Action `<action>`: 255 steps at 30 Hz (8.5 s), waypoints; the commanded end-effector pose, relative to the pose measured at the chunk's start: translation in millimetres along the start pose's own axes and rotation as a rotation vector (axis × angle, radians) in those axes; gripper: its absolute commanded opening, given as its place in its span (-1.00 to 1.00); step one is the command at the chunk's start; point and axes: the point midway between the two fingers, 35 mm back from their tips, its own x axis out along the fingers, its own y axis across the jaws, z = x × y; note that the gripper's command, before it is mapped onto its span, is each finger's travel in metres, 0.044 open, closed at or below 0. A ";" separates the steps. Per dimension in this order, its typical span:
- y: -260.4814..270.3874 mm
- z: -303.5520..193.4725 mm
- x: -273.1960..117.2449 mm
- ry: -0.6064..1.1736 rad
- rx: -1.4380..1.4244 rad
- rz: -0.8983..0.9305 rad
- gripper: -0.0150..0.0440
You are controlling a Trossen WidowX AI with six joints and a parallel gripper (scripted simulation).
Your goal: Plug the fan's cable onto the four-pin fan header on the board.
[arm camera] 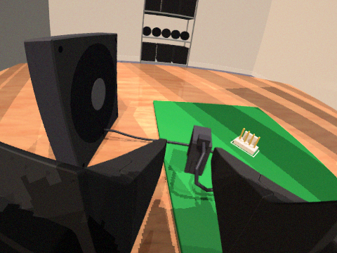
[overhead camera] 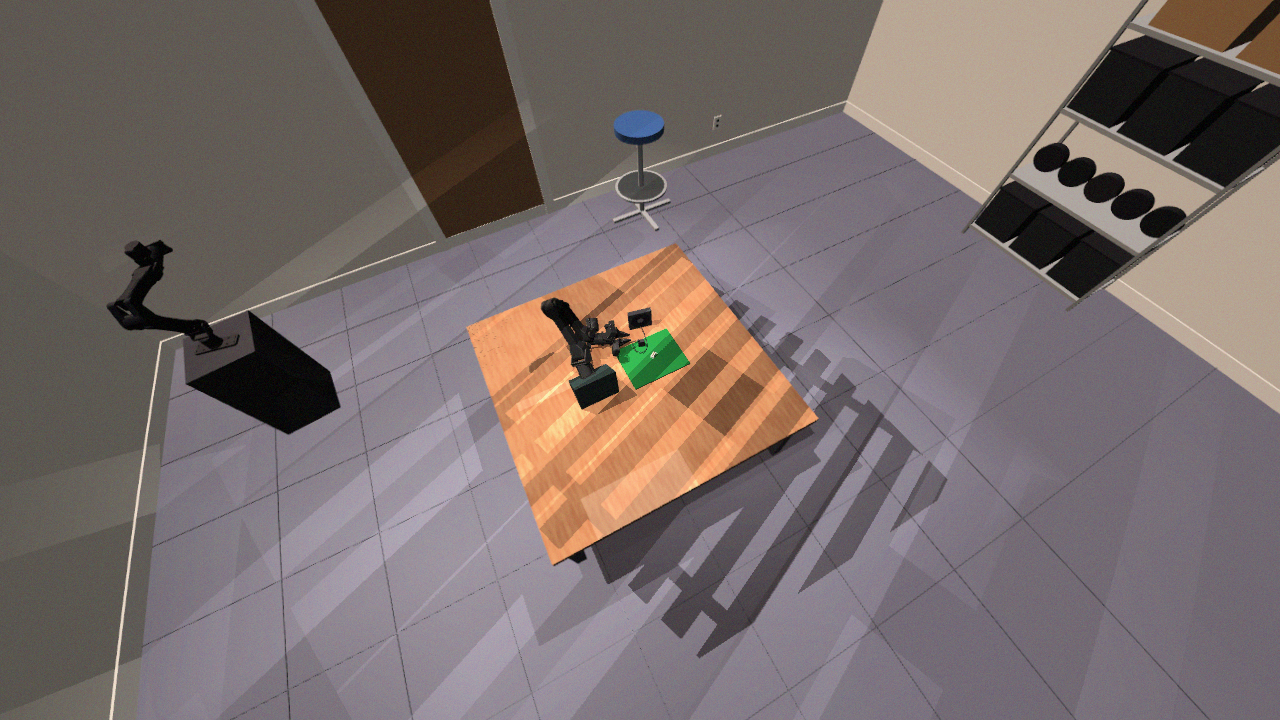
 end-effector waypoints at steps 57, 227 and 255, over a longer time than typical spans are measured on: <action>-40.8 11.3 -9.2 0.581 -0.523 -0.332 1.00; -16.0 50.0 87.4 1.349 0.058 -0.031 -0.49; -45.2 53.9 106.5 1.224 0.861 -0.679 -0.49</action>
